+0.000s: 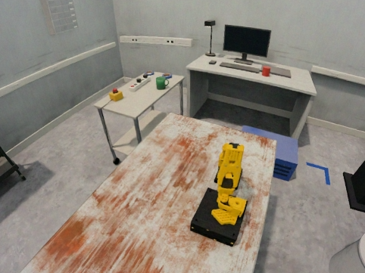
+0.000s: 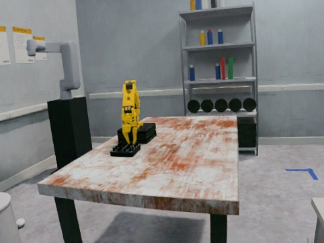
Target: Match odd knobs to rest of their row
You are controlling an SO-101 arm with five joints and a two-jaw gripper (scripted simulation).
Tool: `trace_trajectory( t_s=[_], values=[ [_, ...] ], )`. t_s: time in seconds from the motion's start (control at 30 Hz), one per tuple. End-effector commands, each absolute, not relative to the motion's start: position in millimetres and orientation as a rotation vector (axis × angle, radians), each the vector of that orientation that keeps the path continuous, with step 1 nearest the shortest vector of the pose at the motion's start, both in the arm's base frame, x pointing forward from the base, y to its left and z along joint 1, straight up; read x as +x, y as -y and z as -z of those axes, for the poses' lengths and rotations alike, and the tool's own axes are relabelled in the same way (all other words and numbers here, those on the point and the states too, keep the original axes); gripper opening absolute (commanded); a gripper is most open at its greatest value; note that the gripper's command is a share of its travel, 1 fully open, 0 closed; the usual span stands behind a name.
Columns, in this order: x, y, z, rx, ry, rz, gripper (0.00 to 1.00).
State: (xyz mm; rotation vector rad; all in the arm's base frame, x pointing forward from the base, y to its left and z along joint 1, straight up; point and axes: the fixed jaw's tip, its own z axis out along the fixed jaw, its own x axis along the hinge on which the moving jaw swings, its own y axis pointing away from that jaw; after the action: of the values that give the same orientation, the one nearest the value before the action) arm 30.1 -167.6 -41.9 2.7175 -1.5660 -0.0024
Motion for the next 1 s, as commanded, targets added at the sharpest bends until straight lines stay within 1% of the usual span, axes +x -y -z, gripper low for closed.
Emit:
trace_trajectory(
  t_s=[0.0, 0.57, 0.97],
  values=[
    [31, 167, 37, 2.721, 1.567, -0.002, 0.08],
    [31, 167, 15, 2.721, 1.567, -0.002, 0.08],
    [31, 166, 7, 2.721, 1.567, -0.002, 0.08]
  ],
)
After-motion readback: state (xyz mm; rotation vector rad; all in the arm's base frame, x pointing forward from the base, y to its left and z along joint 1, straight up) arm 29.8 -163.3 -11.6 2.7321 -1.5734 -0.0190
